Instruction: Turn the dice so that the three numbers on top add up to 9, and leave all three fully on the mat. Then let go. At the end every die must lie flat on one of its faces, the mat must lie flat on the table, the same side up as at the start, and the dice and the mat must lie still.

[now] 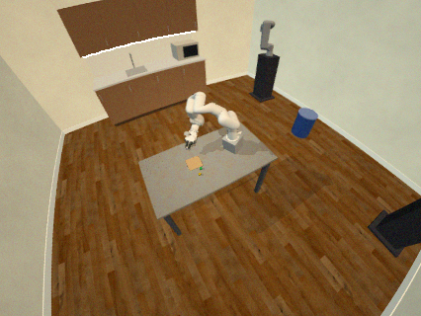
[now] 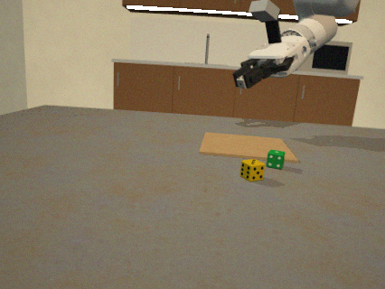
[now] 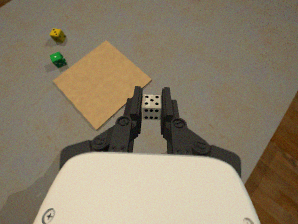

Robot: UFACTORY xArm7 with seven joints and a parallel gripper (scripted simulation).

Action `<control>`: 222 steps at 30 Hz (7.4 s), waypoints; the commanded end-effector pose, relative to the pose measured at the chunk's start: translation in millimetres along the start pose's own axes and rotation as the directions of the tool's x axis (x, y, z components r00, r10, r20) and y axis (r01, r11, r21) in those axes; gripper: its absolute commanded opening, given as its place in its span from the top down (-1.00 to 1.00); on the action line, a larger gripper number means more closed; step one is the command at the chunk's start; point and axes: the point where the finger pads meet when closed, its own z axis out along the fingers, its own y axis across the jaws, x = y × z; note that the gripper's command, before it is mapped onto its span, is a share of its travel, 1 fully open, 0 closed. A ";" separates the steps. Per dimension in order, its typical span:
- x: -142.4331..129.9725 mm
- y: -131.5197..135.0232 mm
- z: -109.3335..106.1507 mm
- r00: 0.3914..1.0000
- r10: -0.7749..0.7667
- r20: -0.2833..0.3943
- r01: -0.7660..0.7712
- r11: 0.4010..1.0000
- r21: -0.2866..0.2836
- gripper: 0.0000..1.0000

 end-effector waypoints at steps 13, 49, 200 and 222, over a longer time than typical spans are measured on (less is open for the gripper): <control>-43.8 0.8 23.1 1.000 -0.001 -0.001 0.001 1.000 0.002 0.69; -64.5 0.7 34.3 1.000 -0.001 -0.001 0.001 1.000 0.002 0.69; -75.5 0.7 29.4 1.000 -0.001 -0.001 0.001 1.000 0.002 0.28; -73.6 0.8 -10.9 1.000 -0.001 -0.001 0.001 1.000 0.002 0.28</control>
